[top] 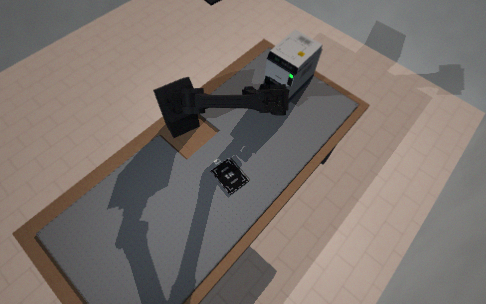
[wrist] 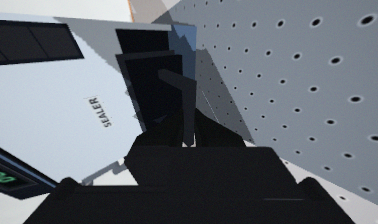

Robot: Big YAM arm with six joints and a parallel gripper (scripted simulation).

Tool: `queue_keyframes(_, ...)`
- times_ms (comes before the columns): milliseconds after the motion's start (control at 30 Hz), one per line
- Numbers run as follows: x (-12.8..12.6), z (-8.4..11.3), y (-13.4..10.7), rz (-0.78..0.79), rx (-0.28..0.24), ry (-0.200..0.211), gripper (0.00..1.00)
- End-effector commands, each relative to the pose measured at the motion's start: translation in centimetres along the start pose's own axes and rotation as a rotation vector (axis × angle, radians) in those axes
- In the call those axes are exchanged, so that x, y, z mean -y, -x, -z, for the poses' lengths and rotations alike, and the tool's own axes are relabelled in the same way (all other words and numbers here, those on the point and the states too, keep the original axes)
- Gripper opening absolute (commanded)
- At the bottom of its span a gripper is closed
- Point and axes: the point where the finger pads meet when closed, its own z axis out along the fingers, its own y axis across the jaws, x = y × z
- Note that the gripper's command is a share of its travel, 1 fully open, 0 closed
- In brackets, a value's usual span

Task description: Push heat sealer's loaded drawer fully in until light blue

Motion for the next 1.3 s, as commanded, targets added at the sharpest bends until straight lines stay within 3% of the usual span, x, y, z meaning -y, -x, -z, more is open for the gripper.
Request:
queue_keyframes(0, -0.86, -0.26, -1.34, 0.0, -0.023, 0.015, 0.0)
queue_keyframes(1267, -1.27, -0.86, -1.39, 0.0, -0.026, 0.011, 0.0)
